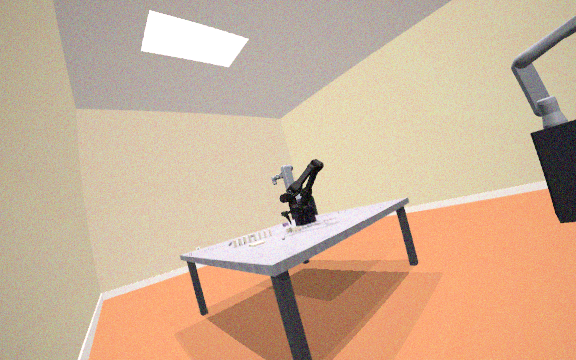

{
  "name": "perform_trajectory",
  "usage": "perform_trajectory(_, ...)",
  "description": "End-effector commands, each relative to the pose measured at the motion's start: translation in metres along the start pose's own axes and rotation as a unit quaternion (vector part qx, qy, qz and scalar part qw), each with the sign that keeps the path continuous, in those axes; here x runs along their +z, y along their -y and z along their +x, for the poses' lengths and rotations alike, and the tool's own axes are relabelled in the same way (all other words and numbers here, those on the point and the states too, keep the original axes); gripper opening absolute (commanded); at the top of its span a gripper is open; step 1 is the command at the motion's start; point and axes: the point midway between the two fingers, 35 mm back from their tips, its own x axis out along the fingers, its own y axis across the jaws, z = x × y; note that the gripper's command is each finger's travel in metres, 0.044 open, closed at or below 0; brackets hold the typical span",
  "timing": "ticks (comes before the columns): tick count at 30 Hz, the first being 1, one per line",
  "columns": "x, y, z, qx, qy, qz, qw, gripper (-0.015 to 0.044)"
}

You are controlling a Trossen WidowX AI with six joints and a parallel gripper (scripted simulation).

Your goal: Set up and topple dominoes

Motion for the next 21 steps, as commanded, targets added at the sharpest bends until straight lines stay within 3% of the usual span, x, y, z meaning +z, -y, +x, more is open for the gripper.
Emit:
perform_trajectory(1, -0.003, -0.003, 0.026, 0.003, -0.004, 0.006, 1.0, 0.044)
perform_trajectory(21, -0.002, -0.005, 0.043, 0.004, -0.003, 0.006, 1.0, 0.044)
